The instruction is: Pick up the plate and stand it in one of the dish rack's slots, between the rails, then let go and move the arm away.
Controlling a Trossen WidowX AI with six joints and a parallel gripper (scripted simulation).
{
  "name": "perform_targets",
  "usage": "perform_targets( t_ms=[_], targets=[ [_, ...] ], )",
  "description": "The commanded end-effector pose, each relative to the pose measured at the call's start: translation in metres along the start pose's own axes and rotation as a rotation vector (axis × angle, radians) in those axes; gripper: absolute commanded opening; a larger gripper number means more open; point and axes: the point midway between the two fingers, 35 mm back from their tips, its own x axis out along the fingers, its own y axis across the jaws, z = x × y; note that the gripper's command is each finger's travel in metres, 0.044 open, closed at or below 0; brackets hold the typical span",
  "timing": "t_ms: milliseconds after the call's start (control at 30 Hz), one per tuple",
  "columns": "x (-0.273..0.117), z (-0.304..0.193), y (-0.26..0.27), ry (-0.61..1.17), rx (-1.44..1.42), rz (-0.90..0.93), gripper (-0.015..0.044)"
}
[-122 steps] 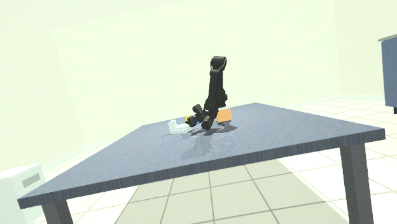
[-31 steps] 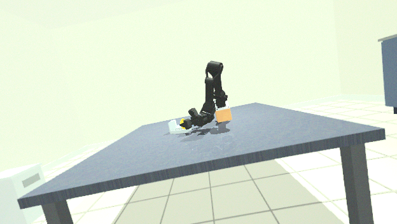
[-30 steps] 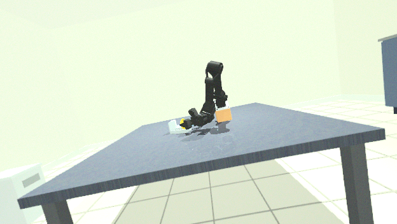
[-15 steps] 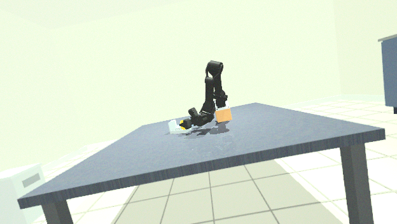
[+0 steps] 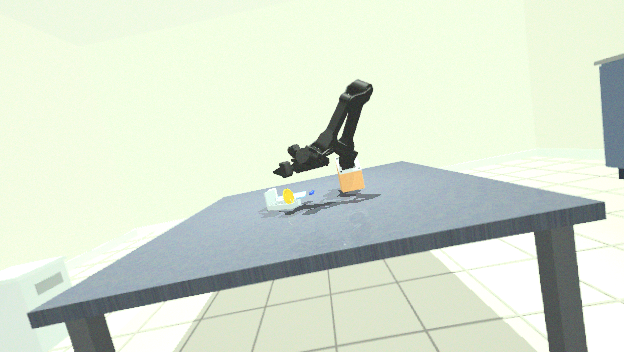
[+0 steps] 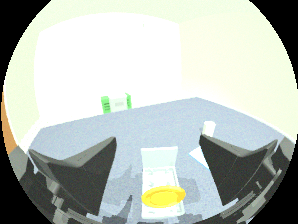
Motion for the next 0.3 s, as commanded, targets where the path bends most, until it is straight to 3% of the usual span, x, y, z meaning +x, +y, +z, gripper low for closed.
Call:
perform_targets(
  t_ms=[0,267],
  targets=[
    [-0.002,0.009,-0.001,0.006,-0.018,0.005,0.04],
    [0.015,0.01,-0.013,0.071,-0.203,-0.101,0.04]
  ],
)
